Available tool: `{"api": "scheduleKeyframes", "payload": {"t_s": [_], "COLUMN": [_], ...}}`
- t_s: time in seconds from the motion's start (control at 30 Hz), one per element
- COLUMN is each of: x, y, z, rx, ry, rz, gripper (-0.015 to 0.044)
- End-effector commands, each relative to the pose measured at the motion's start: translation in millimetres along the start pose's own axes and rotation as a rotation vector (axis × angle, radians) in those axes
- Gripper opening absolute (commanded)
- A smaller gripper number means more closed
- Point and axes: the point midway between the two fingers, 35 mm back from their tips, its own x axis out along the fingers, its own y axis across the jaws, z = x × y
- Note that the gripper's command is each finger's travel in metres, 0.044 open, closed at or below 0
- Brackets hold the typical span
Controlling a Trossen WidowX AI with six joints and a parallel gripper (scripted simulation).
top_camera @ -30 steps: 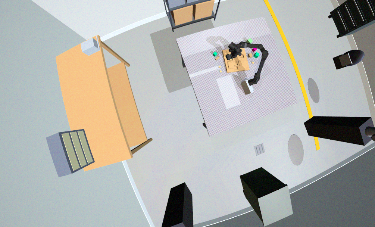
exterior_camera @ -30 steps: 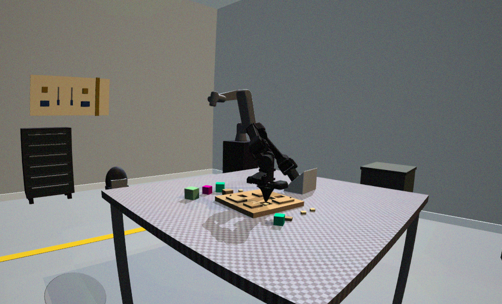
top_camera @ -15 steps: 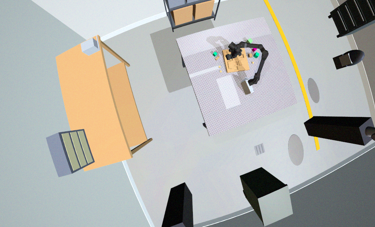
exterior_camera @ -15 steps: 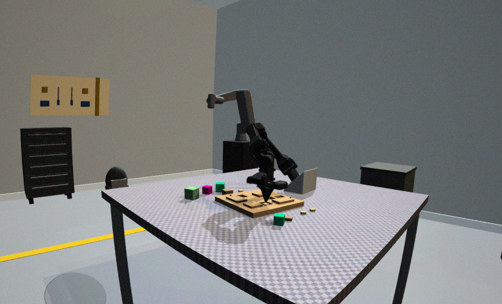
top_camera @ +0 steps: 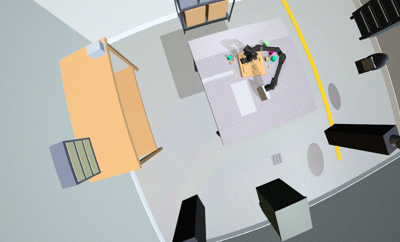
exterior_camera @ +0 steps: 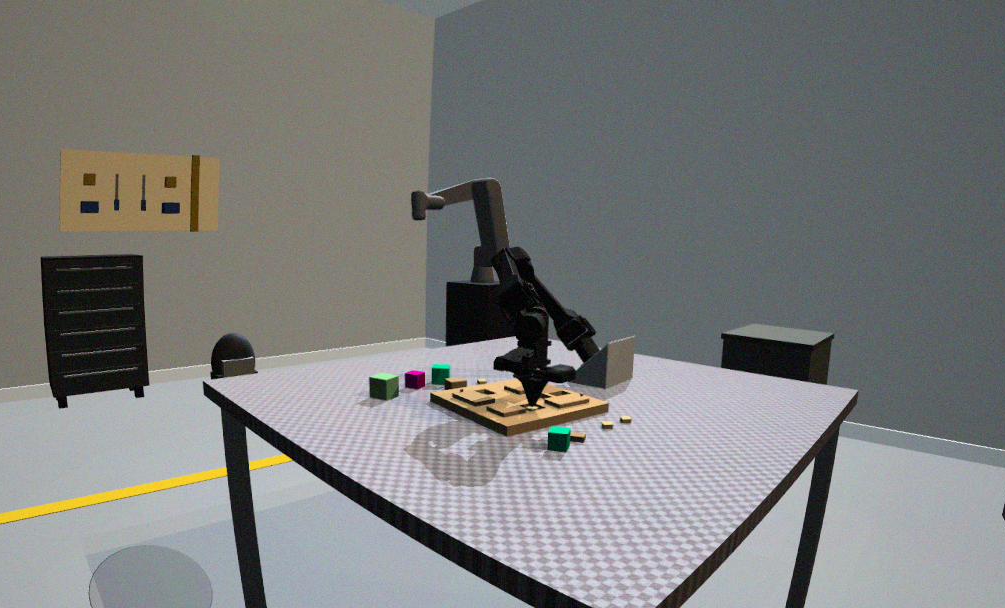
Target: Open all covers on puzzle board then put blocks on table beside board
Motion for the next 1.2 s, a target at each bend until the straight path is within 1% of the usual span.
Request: {"api": "scheduleKeyframes", "payload": {"t_s": [0.0,1.17], "x": [1.0,5.9], "y": [0.2,-0.2], "z": [-0.8,2.3], "rx": [-0.008,-0.008], "ry": [0.001,0.001], "rz": [-0.001,-0.001], "gripper": [0.0,0.0]}}
